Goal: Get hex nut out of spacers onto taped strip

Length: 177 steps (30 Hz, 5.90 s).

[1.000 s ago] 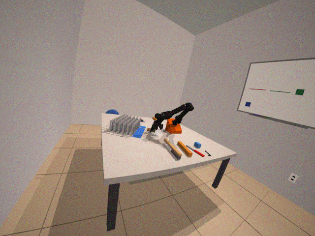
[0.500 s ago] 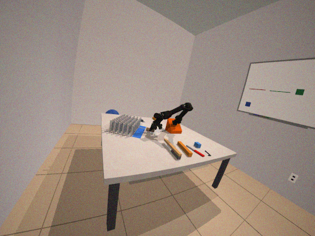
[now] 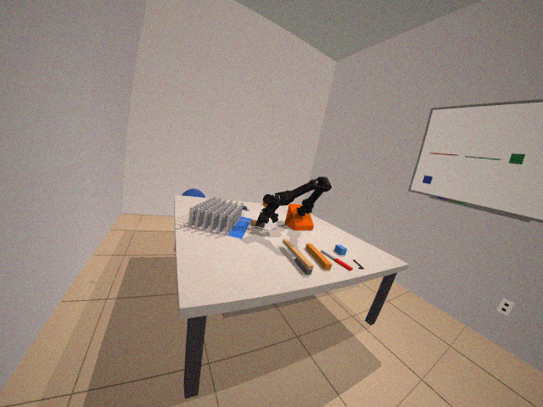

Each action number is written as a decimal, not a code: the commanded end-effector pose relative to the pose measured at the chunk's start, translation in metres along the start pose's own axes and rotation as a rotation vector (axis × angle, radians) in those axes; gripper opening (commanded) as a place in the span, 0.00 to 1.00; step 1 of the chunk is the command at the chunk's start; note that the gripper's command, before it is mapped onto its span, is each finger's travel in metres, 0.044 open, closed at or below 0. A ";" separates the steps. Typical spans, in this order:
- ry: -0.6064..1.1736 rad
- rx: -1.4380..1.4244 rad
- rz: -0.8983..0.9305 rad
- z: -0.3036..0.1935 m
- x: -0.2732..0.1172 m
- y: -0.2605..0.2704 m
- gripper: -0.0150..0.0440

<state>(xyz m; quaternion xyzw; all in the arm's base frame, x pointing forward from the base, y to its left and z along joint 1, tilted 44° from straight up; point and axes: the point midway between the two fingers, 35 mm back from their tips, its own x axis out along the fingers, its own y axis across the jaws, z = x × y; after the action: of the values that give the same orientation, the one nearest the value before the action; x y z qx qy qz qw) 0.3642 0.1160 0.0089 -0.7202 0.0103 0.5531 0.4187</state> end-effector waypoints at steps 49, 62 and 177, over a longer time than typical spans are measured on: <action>0.006 -0.008 -0.008 -0.033 0.017 -0.002 0.25; 0.006 -0.008 -0.008 -0.041 0.021 -0.002 0.25; 0.003 -0.001 -0.004 0.003 0.018 0.001 0.25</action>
<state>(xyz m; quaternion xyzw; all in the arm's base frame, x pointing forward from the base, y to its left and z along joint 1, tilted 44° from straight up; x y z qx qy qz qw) 0.3705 0.1252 -0.0075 -0.7211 0.0061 0.5523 0.4182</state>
